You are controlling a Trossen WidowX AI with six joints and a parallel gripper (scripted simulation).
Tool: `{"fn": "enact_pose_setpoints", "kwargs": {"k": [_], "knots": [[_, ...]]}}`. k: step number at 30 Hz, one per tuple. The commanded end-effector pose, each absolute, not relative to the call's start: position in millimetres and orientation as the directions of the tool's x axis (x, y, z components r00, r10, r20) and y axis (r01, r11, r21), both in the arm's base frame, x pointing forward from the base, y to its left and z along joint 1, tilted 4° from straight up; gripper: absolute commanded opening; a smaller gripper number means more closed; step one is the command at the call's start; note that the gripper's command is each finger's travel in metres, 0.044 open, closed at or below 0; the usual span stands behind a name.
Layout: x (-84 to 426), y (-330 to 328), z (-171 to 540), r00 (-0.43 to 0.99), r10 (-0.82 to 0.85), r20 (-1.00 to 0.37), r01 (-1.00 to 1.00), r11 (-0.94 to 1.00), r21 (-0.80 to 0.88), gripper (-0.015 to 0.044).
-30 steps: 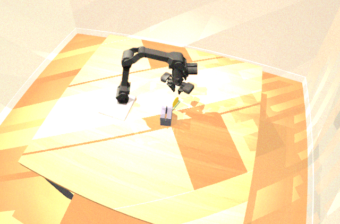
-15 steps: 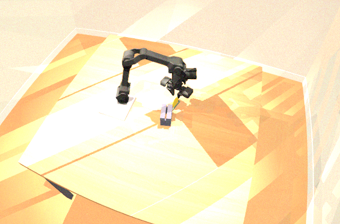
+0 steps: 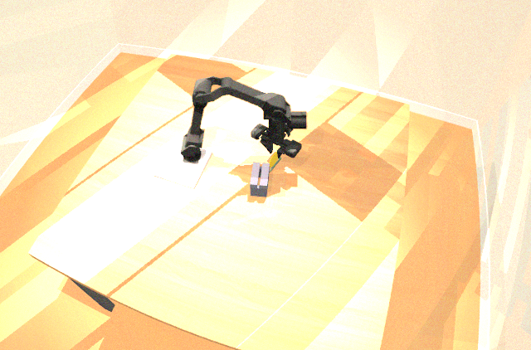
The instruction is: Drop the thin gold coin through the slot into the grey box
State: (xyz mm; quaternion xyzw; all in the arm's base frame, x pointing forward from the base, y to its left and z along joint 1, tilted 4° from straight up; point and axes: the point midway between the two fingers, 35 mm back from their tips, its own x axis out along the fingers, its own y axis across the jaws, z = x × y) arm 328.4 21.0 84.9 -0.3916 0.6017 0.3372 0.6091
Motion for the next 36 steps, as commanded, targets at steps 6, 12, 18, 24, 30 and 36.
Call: {"fn": "enact_pose_setpoints", "kwargs": {"k": [6,12,18,24,30,36], "knots": [[327.9,19.0,66.8,0.041,-0.065,-0.997,-0.884,0.463,-0.067,0.0161],[327.7,18.3,56.9,0.041,-0.065,-0.997,-0.884,0.463,-0.067,0.0161],[327.2,17.5,47.1,0.041,-0.065,-0.997,-0.884,0.463,-0.067,0.0161],[326.5,16.8,38.5,0.041,-0.066,-0.997,-0.884,0.463,-0.067,0.0161],[326.5,16.8,38.3,0.041,-0.066,-0.997,-0.884,0.463,-0.067,0.0029],[326.5,16.8,38.3,0.041,-0.066,-0.997,-0.884,0.463,-0.067,0.0000]]}}
